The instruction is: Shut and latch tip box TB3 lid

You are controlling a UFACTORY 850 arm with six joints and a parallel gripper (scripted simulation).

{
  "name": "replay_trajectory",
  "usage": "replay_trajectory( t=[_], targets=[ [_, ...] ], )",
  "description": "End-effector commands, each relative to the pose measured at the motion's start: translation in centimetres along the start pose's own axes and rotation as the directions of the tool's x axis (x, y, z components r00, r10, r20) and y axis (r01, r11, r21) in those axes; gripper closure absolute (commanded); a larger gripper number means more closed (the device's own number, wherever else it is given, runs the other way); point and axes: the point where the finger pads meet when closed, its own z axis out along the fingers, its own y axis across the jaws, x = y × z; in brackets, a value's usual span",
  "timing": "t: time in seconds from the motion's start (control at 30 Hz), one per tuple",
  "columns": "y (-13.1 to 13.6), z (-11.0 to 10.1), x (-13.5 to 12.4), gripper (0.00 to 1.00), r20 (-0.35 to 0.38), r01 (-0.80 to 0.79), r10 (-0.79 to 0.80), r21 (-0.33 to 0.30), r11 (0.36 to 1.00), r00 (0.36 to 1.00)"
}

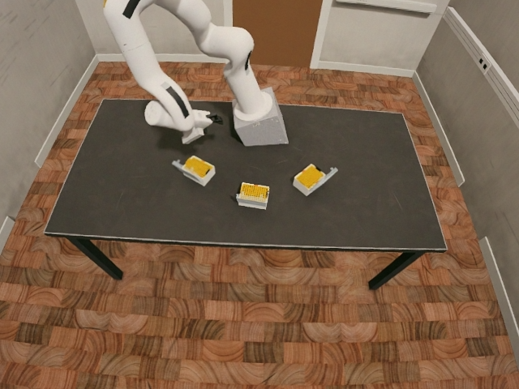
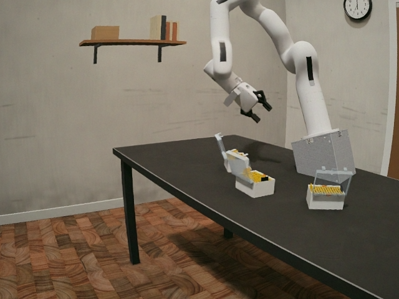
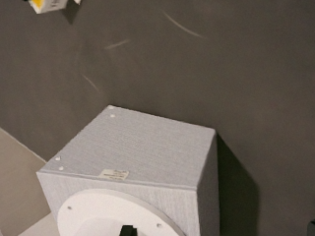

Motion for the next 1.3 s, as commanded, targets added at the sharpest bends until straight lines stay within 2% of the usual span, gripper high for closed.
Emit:
replay_trajectory(
  t=[0.0, 0.23, 0.3, 0.37, 0.53, 0.73, 0.8, 0.87, 1.03, 1.27],
  targets=[
    [-0.3, 0.5, -0.6, 0.0, 0.053, -0.121, 0.126, -0.086, 0.989, 0.991],
    [-0.7, 1.3, -1.6, 0.0, 0.055, -0.273, 0.29, -0.21, 0.939, 0.955],
    [-0.7, 1.3, -1.6, 0.0, 0.055, -0.273, 0.29, -0.21, 0.939, 0.955],
    [-0.7, 1.4, -1.9, 0.0, 0.044, -0.319, 0.34, -0.251, 0.914, 0.939],
    [-0.8, 1.8, -2.4, 0.0, -0.008, -0.425, 0.449, -0.339, 0.839, 0.894],
    [-0.8, 2.0, -2.8, 0.0, -0.095, -0.528, 0.542, -0.413, 0.742, 0.835],
    [-0.8, 2.1, -2.9, 0.0, -0.13, -0.561, 0.567, -0.432, 0.706, 0.814],
    [-0.8, 2.1, -2.9, 0.0, -0.13, -0.561, 0.567, -0.432, 0.706, 0.814],
    [-0.8, 2.2, -3.0, 0.0, -0.248, -0.655, 0.622, -0.465, 0.596, 0.742],
    [-0.8, 2.3, -3.0, 0.0, -0.391, -0.751, 0.652, -0.459, 0.474, 0.65]
  ],
)
